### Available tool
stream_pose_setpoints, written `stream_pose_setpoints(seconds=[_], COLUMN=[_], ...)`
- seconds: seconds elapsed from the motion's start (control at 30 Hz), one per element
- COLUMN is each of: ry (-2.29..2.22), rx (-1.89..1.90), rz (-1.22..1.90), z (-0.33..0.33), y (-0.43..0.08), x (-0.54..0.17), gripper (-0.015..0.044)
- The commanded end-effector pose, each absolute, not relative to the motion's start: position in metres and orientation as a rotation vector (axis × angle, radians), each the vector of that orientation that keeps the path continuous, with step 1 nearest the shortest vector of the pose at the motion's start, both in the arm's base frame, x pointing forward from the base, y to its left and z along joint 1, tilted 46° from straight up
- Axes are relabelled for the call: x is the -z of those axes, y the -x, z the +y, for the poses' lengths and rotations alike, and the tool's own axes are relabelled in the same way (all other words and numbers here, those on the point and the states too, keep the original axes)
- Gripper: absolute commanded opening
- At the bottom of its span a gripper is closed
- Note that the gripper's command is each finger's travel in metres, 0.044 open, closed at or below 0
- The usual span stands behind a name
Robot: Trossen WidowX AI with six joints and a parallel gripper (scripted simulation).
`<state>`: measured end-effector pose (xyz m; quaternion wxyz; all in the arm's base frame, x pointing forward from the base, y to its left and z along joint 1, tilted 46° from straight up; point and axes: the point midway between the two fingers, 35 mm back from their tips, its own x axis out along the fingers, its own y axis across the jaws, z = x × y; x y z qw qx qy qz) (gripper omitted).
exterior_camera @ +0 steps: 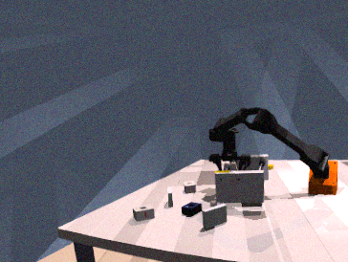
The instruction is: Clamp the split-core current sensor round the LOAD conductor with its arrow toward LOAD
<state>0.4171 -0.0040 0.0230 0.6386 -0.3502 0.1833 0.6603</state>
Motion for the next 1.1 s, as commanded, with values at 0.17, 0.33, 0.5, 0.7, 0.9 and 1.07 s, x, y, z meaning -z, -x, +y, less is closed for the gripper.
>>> stream_pose_setpoints(seconds=[0.17, 0.33, 0.5, 0.7, 0.9, 1.07], ry=[0.799, 0.799, 0.799, 0.799, 0.799, 0.799], rx=[-1.506, -1.506, -1.506, -1.506, -1.506, -1.506], rz=[0.419, 0.419, 0.419, 0.419, 0.419, 0.419], z=[-0.0050, -0.0050, -0.0050, -0.0050, -0.0050, -0.0050], y=[-0.4170, -0.4170, -0.4170, -0.4170, -0.4170, -0.4170], x=[-0.0232, -0.0232, -0.0232, -0.0232, -0.0232, -0.0232], gripper=[0.0182, 0.0050, 0.0000, 0.0000, 0.0000, 0.0000])
